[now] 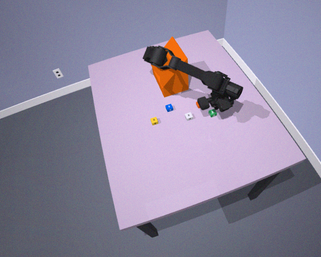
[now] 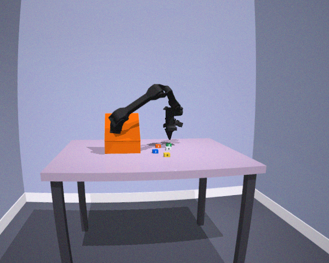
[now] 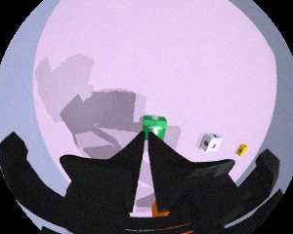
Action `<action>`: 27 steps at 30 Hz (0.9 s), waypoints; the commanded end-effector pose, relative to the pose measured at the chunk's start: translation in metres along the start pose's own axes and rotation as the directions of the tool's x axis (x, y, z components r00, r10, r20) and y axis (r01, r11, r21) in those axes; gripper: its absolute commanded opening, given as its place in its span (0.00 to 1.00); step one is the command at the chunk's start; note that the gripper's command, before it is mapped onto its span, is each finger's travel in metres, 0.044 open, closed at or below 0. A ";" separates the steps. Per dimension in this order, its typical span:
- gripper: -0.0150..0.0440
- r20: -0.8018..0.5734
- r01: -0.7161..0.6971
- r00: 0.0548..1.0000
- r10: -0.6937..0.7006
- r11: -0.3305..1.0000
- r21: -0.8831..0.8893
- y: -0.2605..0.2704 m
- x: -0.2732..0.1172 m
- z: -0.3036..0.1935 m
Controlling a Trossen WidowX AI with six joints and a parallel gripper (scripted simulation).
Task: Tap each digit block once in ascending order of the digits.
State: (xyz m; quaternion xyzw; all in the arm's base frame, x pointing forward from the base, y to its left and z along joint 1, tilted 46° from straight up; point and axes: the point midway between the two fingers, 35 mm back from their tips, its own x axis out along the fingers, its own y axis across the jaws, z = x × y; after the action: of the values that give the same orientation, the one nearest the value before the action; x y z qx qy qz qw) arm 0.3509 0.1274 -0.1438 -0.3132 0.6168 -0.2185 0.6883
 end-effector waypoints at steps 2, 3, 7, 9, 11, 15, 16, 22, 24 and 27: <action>0.29 -0.009 0.008 1.000 -0.008 1.000 -0.007 -0.002 0.012 -0.003; 0.29 -0.009 0.008 1.000 -0.008 1.000 -0.007 -0.002 0.013 -0.003; 0.29 -0.009 0.008 1.000 -0.008 1.000 -0.007 -0.002 0.020 -0.003; 0.29 -0.009 0.008 1.000 -0.008 1.000 -0.007 -0.002 0.023 -0.003; 0.29 -0.009 0.009 1.000 -0.009 1.000 -0.007 -0.002 0.026 -0.003; 0.29 -0.009 0.009 1.000 -0.009 1.000 -0.007 -0.002 0.028 -0.003; 0.29 -0.009 0.009 1.000 -0.009 1.000 -0.007 -0.002 0.028 -0.003; 0.29 -0.009 0.007 1.000 -0.007 1.000 -0.006 -0.002 0.002 -0.003; 0.29 -0.009 0.007 1.000 -0.007 1.000 -0.007 -0.002 -0.002 -0.003; 0.29 -0.009 0.007 1.000 -0.007 1.000 -0.007 -0.001 -0.005 -0.003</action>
State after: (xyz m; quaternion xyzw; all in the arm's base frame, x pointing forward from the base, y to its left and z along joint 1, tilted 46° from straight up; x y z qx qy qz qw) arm 0.3466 0.1253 -0.1443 -0.3216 0.6188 -0.2180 0.6828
